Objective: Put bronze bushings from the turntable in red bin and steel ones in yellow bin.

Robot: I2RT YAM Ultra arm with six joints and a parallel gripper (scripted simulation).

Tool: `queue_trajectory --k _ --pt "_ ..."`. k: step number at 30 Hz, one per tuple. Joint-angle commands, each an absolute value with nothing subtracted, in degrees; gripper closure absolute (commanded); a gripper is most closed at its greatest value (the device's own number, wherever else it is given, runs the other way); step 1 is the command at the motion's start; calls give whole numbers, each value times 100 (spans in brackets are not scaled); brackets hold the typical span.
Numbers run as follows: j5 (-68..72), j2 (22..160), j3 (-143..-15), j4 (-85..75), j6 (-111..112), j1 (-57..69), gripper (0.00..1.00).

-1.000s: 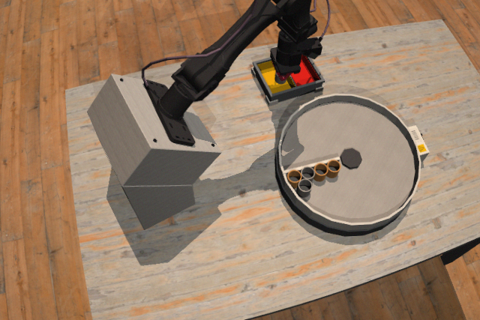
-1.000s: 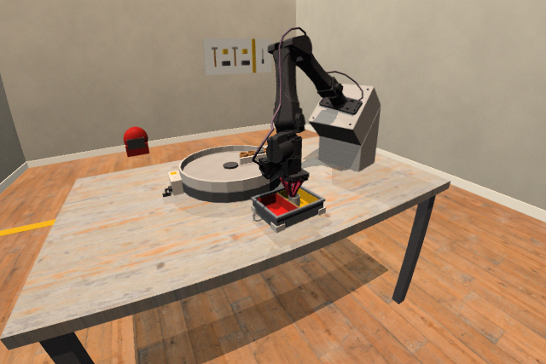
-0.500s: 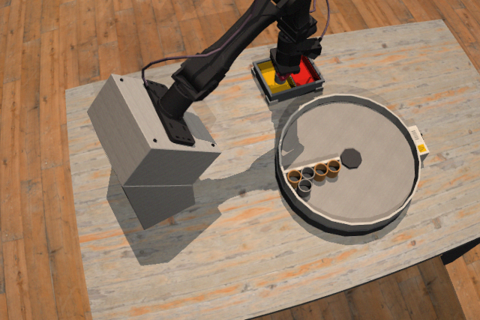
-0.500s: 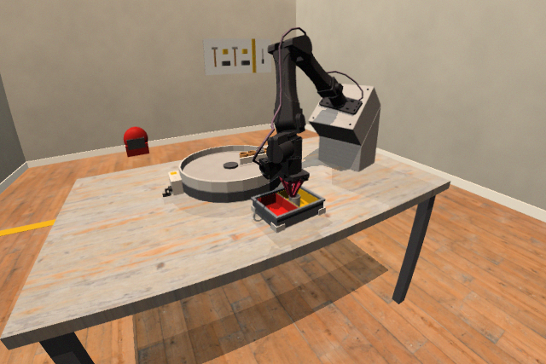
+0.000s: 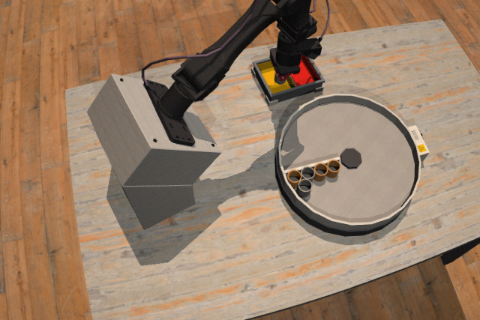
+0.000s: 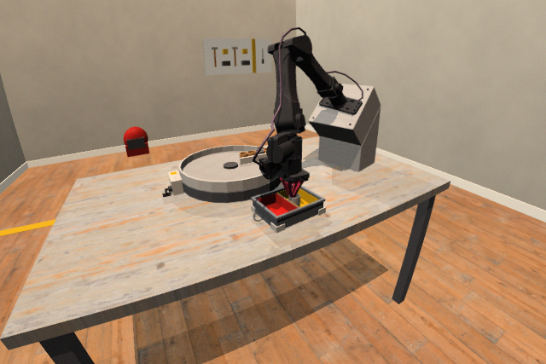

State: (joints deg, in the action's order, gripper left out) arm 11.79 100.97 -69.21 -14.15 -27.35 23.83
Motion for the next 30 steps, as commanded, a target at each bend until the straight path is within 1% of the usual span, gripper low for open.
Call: queue_trajectory --k 1,30 --pt "1132 10026 -6916 -1382 -2708 2338 100" --pt "1130 10109 -6940 -1354 -2699 2358 100"
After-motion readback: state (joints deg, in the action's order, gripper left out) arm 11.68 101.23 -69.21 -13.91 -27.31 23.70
